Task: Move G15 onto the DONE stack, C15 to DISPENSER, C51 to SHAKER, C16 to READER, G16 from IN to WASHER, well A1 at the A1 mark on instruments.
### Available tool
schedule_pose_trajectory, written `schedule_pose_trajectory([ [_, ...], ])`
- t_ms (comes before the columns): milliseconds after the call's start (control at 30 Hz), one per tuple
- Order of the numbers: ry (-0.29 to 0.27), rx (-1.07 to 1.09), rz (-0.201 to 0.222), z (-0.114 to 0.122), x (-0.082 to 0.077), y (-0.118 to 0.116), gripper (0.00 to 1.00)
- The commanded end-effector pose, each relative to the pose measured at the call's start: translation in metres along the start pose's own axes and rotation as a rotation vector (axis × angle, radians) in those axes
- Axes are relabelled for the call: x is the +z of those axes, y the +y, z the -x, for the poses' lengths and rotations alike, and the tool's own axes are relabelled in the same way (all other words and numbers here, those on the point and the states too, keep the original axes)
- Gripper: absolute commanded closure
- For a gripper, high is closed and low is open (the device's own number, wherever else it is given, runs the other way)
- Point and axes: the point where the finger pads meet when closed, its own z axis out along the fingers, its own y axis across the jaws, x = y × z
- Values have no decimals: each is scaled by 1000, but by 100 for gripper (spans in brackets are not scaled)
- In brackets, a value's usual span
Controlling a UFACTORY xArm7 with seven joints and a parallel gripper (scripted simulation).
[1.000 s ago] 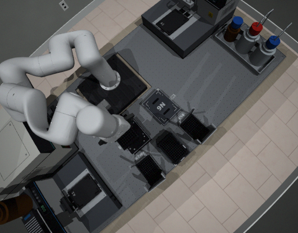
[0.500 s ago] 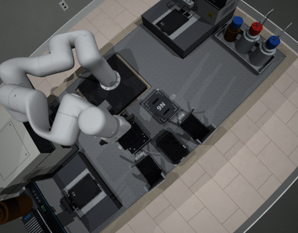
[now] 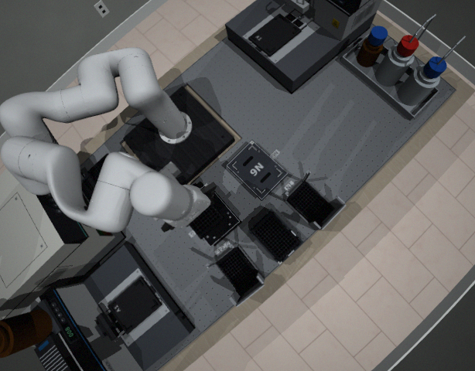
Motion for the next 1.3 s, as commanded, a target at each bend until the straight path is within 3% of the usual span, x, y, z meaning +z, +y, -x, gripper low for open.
schedule_pose_trajectory([
  [0,-4,1,-1,1,4,0,100],
  [1267,-4,0,-1,1,49,0,100],
])
